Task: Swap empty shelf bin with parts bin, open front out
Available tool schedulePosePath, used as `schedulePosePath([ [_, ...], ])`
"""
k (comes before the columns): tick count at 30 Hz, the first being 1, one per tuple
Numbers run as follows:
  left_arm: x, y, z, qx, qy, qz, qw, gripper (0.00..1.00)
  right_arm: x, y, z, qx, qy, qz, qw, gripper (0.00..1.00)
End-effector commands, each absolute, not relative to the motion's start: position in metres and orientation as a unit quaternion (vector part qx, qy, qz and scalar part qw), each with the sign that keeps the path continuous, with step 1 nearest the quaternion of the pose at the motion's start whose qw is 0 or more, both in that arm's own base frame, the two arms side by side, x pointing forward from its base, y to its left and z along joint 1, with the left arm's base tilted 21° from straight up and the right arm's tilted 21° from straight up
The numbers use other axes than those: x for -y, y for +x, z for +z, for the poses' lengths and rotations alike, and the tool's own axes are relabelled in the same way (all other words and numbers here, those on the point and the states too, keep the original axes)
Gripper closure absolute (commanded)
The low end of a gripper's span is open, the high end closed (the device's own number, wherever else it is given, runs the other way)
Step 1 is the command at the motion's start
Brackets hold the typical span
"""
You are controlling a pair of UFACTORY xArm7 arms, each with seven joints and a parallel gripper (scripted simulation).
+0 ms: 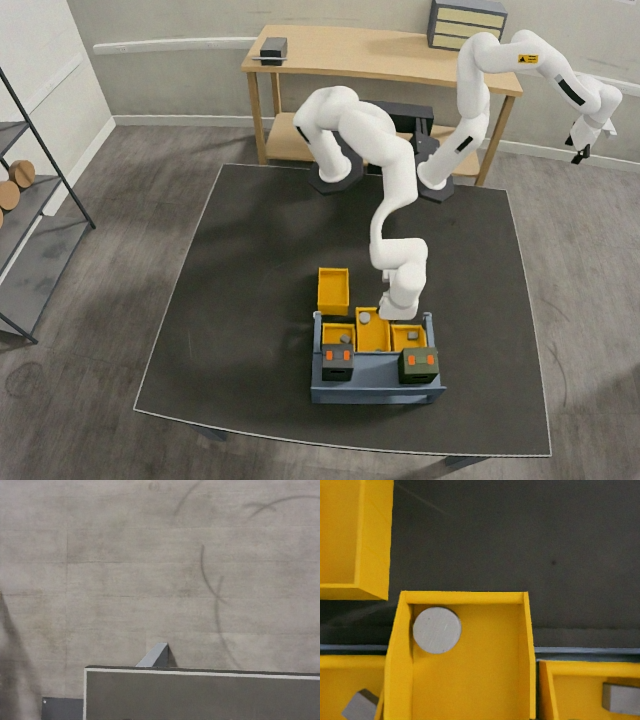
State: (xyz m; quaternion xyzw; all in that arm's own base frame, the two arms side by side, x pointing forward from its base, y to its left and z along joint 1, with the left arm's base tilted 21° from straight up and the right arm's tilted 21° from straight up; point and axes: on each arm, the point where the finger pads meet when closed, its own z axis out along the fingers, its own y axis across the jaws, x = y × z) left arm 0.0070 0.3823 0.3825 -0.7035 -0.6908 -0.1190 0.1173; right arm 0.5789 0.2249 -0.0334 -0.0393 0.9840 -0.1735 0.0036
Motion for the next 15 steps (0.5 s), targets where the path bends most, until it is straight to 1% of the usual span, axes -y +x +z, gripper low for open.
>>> schedulePosePath([
  [1, -0.3827, 0.0068, 0.3844, 0.691, -0.703, -0.121, 0.119, 0.0, -0.228, 0.5798, -0.0274, -0.984, -0.04, -0.172, 0.006, 0.89],
  [15, -0.3827, 0.0068, 0.3844, 0.691, -0.703, -0.121, 0.119, 0.0, -0.2287, 0.5795, -0.0256, -0.984, -0.04, -0.172, 0.006, 0.89],
])
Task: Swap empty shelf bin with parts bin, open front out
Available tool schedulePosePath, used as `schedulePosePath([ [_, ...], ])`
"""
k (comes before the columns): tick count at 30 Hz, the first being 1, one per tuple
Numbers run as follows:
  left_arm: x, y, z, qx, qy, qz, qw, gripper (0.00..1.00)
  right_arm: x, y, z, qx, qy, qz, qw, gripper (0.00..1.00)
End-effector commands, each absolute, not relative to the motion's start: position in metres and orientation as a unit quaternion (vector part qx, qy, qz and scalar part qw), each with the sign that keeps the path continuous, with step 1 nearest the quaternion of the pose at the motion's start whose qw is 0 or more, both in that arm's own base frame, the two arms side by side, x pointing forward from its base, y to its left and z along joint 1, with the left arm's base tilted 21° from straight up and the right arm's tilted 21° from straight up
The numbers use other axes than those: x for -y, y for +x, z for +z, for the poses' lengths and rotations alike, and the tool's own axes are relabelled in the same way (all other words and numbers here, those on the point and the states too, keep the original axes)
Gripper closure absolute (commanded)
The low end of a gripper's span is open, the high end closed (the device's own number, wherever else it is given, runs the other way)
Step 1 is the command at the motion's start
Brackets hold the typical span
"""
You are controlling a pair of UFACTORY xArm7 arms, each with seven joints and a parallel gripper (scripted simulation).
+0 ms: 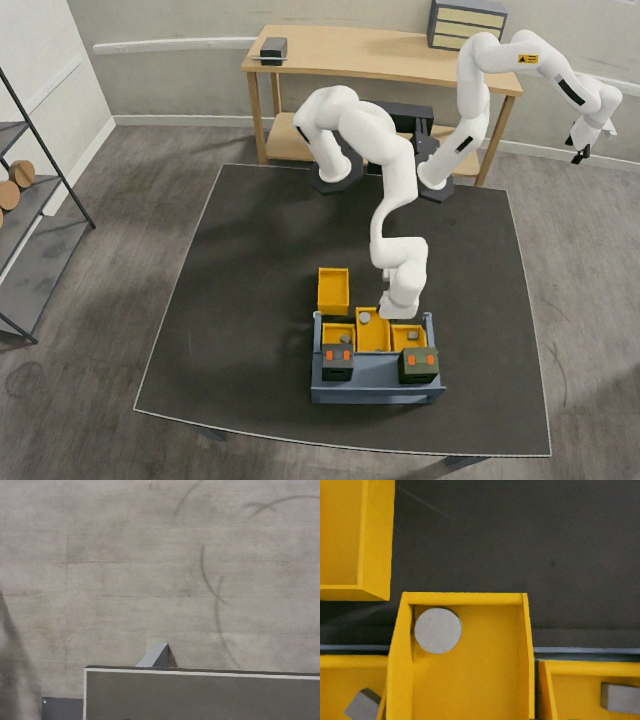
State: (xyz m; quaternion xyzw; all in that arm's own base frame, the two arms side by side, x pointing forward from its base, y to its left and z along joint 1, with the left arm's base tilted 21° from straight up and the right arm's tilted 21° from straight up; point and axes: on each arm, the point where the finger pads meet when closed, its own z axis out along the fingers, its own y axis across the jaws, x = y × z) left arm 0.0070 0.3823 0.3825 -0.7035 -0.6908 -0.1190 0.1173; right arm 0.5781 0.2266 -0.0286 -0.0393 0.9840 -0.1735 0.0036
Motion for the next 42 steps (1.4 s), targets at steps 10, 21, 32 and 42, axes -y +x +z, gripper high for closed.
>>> schedulePosePath([
  [10, -0.383, 0.007, 0.384, 0.691, -0.703, -0.121, 0.119, 0.0, -0.229, 0.58, -0.026, -0.984, -0.04, -0.172, 0.006, 1.0],
  [21, -0.383, 0.007, 0.384, 0.691, -0.703, -0.121, 0.119, 0.0, -0.229, 0.58, -0.026, -0.984, -0.04, -0.172, 0.006, 1.0],
  [32, -0.383, 0.007, 0.384, 0.691, -0.703, -0.121, 0.119, 0.0, -0.223, 0.577, -0.024, -0.981, -0.085, -0.172, 0.004, 1.0],
  [42, -0.383, 0.007, 0.384, 0.691, -0.703, -0.121, 0.119, 0.0, -0.212, 0.571, -0.023, -0.969, -0.176, -0.171, -0.001, 1.0],
])
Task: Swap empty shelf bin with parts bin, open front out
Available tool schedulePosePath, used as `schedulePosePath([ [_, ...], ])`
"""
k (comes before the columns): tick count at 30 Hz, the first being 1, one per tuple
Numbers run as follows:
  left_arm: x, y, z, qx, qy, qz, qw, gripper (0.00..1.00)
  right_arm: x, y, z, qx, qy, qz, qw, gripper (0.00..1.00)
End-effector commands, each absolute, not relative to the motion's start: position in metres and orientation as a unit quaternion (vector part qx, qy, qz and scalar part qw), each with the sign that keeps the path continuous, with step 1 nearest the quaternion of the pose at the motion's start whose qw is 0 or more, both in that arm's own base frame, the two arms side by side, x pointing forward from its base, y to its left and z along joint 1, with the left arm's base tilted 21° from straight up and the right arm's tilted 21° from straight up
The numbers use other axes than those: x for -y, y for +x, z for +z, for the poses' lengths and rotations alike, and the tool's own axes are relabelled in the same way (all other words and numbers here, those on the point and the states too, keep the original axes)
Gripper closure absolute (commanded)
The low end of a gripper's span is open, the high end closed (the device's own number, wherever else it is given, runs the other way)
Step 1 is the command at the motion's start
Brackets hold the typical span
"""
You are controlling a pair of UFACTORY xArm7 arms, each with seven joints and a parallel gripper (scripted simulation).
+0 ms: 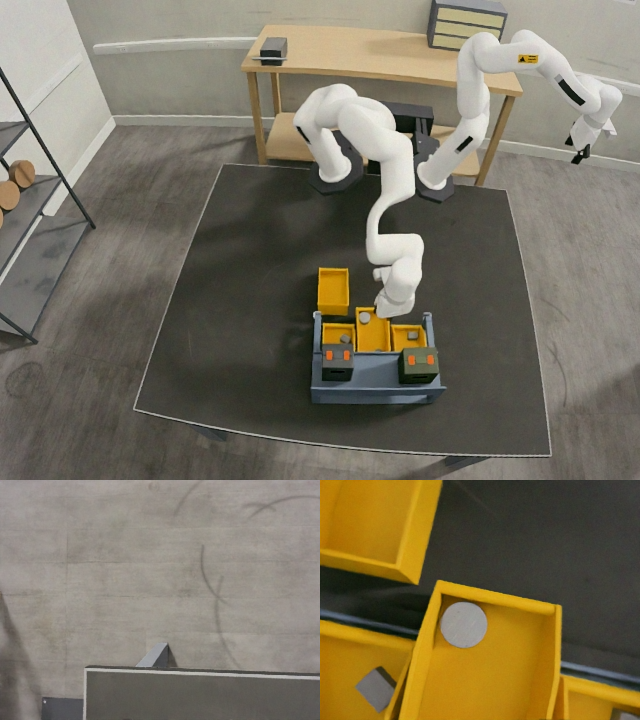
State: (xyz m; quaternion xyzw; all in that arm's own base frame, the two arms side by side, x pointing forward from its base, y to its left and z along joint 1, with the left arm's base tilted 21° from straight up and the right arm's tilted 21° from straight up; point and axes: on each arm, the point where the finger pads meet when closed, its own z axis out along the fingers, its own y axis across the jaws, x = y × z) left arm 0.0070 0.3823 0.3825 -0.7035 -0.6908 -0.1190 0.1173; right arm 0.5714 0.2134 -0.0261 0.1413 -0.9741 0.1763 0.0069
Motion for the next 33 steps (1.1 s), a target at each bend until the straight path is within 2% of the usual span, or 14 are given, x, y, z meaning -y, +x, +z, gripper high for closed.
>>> schedulePosePath([
  [1, -0.383, 0.007, 0.384, 0.691, -0.703, -0.121, 0.119, 0.0, -0.209, 0.568, -0.023, 0.965, 0.2, 0.172, 0.003, 1.0],
  [33, -0.383, 0.007, 0.384, 0.691, -0.703, -0.121, 0.119, 0.0, -0.177, 0.517, -0.033, 0.832, 0.526, 0.172, 0.042, 1.0],
])
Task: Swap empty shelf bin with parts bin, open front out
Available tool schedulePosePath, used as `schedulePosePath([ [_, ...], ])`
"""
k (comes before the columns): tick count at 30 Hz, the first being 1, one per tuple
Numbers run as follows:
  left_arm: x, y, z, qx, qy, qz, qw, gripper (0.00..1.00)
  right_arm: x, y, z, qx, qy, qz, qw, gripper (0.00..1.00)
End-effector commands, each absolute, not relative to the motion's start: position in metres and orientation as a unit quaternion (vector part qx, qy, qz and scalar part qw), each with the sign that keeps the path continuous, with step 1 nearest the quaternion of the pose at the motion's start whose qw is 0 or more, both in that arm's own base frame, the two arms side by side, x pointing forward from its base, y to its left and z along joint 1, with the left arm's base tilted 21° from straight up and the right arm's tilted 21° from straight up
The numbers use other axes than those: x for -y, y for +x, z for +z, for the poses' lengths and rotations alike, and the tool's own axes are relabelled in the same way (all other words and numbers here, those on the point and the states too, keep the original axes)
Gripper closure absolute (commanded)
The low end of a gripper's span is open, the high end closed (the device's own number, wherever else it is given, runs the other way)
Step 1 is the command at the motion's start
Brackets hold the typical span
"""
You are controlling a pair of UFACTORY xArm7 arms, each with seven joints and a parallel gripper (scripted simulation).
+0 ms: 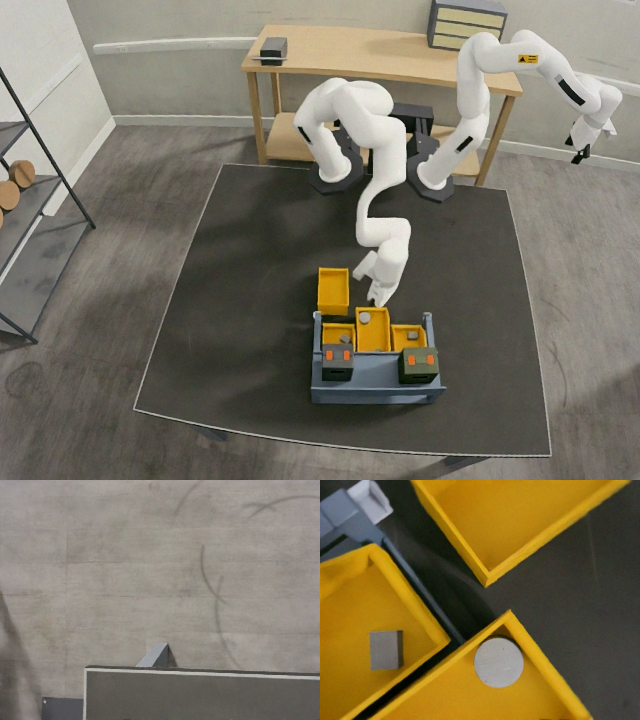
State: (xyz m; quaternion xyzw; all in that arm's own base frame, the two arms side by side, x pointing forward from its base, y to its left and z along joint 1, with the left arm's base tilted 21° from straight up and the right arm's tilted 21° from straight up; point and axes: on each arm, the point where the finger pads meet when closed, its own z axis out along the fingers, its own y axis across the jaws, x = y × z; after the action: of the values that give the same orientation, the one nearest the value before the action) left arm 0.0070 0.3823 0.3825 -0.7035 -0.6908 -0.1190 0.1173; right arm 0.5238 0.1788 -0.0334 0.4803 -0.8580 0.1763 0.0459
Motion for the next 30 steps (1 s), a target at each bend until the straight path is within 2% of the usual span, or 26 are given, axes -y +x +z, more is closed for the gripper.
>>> schedulePosePath([
  [1, -0.383, 0.007, 0.384, 0.691, -0.703, -0.121, 0.119, 0.0, -0.177, 0.517, -0.033, 0.832, 0.526, 0.172, 0.042, 1.0],
  [16, -0.383, 0.007, 0.384, 0.691, -0.703, -0.121, 0.119, 0.0, -0.165, 0.476, -0.043, 0.702, 0.689, 0.166, 0.069, 1.0],
  [30, -0.383, 0.007, 0.384, 0.691, -0.703, -0.121, 0.119, 0.0, -0.162, 0.464, -0.046, 0.659, 0.73, 0.163, 0.077, 1.0],
])
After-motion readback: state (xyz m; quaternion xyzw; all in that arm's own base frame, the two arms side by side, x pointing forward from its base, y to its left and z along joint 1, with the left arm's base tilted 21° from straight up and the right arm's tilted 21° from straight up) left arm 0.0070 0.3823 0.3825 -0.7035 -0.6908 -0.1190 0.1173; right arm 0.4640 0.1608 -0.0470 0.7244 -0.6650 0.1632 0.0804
